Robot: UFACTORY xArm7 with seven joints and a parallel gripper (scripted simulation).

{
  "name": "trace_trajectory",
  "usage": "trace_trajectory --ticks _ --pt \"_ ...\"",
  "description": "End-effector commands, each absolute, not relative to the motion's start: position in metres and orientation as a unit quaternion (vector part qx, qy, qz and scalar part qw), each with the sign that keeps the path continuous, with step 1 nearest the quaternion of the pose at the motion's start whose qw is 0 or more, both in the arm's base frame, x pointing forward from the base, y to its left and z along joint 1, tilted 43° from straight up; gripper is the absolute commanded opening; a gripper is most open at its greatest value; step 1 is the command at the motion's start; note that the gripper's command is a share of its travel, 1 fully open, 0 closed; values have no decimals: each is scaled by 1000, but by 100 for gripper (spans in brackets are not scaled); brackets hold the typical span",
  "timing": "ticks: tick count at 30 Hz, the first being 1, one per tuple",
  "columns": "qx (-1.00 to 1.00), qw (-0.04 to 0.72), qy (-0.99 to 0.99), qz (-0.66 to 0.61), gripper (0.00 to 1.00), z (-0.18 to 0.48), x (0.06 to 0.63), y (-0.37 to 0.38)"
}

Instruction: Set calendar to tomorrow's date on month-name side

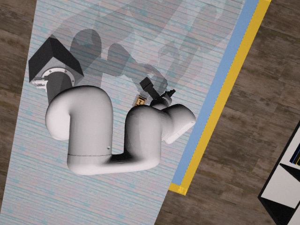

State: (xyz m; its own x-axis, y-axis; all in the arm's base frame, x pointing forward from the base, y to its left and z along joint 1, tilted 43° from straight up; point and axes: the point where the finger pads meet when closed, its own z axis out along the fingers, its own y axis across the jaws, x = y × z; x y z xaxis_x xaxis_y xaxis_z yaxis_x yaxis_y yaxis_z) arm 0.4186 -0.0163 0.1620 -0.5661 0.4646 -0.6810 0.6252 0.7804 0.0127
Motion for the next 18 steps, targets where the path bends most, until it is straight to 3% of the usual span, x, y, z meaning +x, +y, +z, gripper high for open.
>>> trace_trajectory --ticks 1,18 --pt "310 348 877 -115 100 163 419 -16" --pt "310 348 877 -115 100 185 403 -3"
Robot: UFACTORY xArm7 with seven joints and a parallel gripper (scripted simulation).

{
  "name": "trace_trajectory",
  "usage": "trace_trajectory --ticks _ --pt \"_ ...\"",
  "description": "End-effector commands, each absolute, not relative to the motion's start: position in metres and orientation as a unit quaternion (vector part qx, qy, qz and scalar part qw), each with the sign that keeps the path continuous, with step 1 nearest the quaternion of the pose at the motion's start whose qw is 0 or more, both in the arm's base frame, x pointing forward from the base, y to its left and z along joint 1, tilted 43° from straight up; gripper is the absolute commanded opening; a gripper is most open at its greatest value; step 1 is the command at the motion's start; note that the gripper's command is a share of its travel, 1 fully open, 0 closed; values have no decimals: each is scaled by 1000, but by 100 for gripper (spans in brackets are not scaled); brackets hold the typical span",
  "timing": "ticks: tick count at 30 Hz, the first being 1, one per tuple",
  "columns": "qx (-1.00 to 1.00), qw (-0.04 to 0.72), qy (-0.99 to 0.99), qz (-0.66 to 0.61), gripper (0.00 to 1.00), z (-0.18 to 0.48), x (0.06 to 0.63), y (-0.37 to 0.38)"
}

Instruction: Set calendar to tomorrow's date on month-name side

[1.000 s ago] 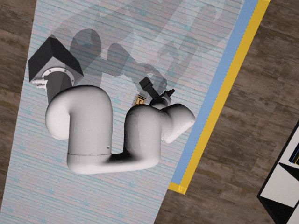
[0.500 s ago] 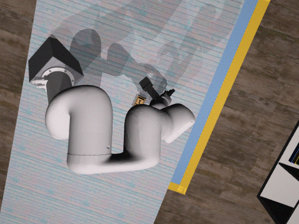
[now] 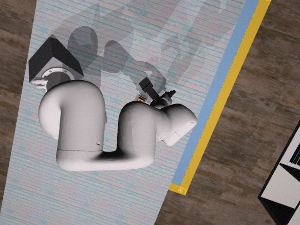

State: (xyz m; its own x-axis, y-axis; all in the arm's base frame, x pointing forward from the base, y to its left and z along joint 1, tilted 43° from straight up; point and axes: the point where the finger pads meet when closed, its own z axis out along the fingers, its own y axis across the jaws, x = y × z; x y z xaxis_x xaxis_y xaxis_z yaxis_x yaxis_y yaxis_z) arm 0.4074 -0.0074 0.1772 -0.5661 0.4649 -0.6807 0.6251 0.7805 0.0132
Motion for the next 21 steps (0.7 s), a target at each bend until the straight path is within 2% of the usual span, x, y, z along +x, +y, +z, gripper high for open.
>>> trace_trajectory --ticks 1,21 --pt "310 348 877 -115 100 186 402 -2" --pt "423 360 829 -69 100 195 392 -20"
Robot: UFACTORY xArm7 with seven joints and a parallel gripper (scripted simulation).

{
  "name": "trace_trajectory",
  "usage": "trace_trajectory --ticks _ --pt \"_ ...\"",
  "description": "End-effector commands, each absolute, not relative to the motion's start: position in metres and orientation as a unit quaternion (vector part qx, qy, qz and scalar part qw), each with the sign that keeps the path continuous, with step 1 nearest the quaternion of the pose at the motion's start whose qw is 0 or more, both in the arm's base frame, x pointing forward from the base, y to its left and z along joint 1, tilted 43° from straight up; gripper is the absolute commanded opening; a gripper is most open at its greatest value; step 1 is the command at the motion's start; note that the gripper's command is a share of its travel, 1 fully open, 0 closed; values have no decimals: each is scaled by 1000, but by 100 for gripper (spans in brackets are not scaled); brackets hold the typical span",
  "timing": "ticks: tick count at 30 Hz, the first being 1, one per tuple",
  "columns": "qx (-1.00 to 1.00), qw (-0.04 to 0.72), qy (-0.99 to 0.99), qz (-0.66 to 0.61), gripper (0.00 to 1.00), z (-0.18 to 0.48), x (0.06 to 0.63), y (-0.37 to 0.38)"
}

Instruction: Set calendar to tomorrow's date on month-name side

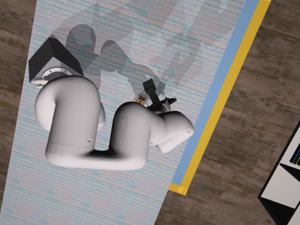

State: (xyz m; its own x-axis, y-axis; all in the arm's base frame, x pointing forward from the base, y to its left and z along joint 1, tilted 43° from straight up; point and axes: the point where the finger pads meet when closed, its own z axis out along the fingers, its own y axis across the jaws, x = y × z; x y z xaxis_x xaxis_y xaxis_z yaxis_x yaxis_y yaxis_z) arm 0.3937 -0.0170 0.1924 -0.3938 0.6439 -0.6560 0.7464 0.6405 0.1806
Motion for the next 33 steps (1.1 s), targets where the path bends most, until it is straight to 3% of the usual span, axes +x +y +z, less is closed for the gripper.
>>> trace_trajectory --ticks 1,33 --pt "426 360 827 -67 100 195 392 -21" --pt "625 365 689 28 100 209 377 -59"
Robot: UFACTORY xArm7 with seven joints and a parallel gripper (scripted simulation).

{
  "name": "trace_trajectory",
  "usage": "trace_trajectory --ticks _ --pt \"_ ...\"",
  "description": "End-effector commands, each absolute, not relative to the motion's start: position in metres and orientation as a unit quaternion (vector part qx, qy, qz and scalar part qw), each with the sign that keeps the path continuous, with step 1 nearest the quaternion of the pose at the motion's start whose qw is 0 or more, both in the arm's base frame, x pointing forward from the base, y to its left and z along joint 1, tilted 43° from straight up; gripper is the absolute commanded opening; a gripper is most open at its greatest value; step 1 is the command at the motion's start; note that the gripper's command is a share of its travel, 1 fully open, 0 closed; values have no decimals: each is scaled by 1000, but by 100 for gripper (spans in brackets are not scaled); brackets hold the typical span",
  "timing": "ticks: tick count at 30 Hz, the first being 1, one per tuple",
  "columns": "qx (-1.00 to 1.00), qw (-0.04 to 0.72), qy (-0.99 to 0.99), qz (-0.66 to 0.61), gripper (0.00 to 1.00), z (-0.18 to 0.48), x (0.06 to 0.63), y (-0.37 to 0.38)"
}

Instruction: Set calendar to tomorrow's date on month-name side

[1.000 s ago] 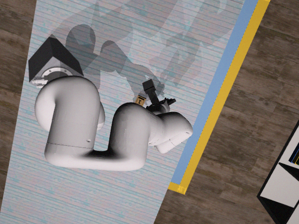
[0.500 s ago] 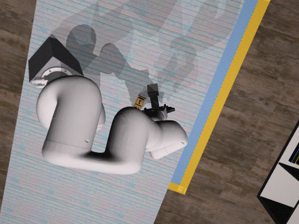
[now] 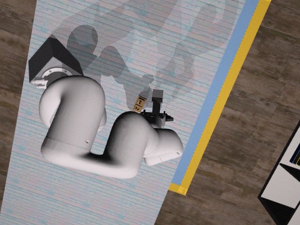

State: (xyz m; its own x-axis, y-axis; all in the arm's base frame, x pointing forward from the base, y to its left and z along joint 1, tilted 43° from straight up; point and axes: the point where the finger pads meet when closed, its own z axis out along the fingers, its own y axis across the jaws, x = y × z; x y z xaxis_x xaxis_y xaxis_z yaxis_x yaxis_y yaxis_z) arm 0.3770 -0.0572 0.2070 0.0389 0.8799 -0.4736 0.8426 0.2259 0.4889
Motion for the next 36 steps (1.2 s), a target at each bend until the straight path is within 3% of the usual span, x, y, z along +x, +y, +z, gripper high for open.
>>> trace_trajectory --ticks 1,36 --pt "630 365 684 31 100 209 376 -59" --pt "810 338 458 142 100 223 360 -99"
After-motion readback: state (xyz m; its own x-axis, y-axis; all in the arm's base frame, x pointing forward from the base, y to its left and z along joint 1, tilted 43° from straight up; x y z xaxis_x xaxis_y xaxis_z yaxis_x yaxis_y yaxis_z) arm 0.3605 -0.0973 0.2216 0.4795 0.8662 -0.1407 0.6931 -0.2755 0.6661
